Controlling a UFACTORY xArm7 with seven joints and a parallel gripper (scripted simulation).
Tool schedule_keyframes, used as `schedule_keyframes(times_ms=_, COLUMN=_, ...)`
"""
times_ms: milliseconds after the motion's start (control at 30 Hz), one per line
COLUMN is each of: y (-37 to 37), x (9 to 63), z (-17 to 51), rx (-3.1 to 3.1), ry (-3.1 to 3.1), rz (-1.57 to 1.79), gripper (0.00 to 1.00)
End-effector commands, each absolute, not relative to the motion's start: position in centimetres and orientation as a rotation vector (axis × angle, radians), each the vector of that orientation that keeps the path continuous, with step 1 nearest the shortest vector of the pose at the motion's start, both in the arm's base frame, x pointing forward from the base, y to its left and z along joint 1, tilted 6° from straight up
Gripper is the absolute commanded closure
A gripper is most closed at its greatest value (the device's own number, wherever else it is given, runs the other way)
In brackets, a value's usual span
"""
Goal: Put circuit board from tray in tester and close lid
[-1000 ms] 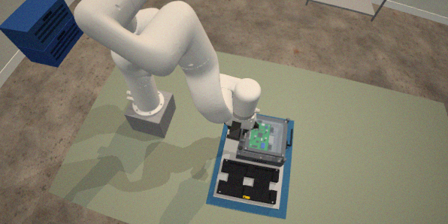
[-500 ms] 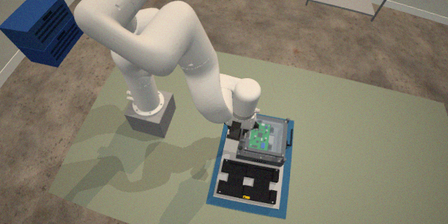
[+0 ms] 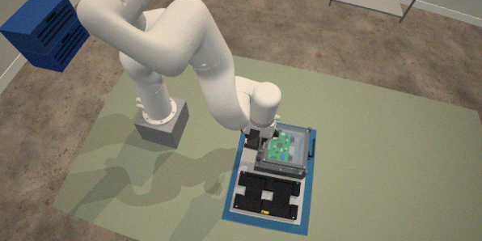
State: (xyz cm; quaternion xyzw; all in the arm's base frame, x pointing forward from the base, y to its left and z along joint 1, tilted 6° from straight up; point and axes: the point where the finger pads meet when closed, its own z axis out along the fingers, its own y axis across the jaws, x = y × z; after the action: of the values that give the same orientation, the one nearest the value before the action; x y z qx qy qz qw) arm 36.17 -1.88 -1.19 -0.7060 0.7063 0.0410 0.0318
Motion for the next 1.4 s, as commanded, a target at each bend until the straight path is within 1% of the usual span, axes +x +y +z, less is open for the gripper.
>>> schedule_keyframes(times_ms=0, y=-2.1, x=36.9, z=-0.3, rx=-2.164, ry=2.171, rz=0.107, gripper=0.49)
schedule_keyframes(times_ms=1033, y=-2.9, x=36.8, z=7.0, rx=-2.164, ry=2.171, rz=0.107, gripper=0.49)
schedule_keyframes(times_ms=1367, y=-3.0, x=36.8, z=8.1, rx=-2.164, ry=2.171, rz=0.107, gripper=0.49)
